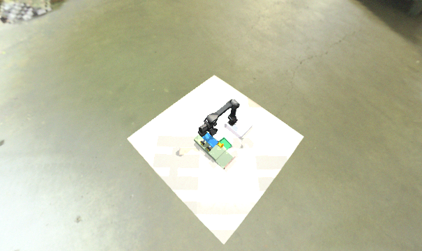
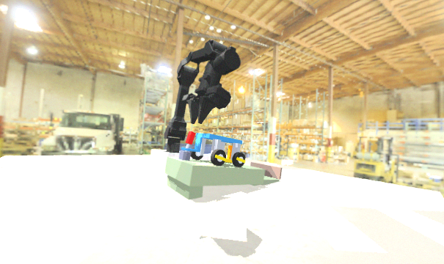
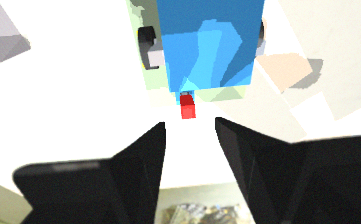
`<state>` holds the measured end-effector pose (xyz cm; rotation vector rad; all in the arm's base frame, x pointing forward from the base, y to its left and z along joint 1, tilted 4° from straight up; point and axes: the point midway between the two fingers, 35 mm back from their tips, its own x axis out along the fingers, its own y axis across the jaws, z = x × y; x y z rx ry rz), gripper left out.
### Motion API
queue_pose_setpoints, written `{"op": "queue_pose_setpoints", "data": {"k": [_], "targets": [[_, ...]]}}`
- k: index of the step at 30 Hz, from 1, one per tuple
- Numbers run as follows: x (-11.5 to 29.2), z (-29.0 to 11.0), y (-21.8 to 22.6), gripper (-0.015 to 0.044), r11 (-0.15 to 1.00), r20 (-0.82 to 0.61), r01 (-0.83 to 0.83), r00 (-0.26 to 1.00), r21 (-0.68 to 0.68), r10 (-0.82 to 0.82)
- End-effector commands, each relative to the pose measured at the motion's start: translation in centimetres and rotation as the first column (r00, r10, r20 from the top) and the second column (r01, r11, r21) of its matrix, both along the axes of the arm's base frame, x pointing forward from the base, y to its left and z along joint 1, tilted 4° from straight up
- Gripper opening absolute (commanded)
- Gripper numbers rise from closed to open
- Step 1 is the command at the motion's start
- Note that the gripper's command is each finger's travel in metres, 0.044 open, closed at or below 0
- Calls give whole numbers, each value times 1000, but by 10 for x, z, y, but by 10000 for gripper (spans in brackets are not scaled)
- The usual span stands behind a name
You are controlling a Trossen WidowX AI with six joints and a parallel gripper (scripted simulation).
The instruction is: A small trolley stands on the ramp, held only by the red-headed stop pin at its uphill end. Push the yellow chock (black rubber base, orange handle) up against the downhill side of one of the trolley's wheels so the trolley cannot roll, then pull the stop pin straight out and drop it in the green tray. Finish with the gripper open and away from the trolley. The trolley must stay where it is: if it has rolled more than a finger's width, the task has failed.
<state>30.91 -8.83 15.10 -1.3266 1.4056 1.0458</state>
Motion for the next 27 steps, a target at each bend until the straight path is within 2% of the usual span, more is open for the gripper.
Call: {"op": "queue_pose_setpoints", "data": {"k": [1,27], "targets": [[1,1,-2,190,1000,-3,-16,1000,-7,16],[0,-31,-9,190,1000,-3,-16,1000,-8,16]]}}
